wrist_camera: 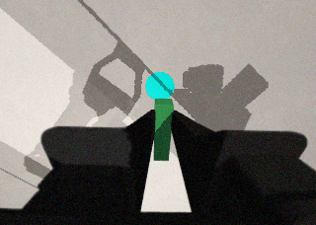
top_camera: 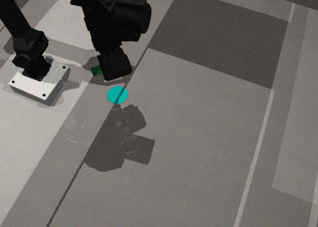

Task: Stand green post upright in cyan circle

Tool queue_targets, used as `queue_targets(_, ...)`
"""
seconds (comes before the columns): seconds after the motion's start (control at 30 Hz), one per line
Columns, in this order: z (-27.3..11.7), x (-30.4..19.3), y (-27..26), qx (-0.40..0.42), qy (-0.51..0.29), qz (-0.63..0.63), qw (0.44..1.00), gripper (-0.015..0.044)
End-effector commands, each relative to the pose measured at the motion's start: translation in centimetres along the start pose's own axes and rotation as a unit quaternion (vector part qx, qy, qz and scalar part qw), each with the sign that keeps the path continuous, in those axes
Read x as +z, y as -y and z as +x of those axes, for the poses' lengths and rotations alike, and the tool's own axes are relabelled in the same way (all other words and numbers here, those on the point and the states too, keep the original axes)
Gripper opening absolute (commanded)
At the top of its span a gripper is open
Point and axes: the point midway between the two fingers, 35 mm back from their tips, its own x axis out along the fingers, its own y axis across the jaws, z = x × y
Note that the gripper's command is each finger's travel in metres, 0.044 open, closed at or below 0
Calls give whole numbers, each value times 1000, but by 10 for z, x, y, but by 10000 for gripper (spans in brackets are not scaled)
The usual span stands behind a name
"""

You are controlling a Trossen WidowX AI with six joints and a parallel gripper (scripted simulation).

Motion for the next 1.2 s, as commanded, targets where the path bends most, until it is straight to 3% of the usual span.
queue_targets(0.0,3,1,0,6,13,3,1000,23)
queue_targets(1.17,21,11,9,40,136,56,988,23)
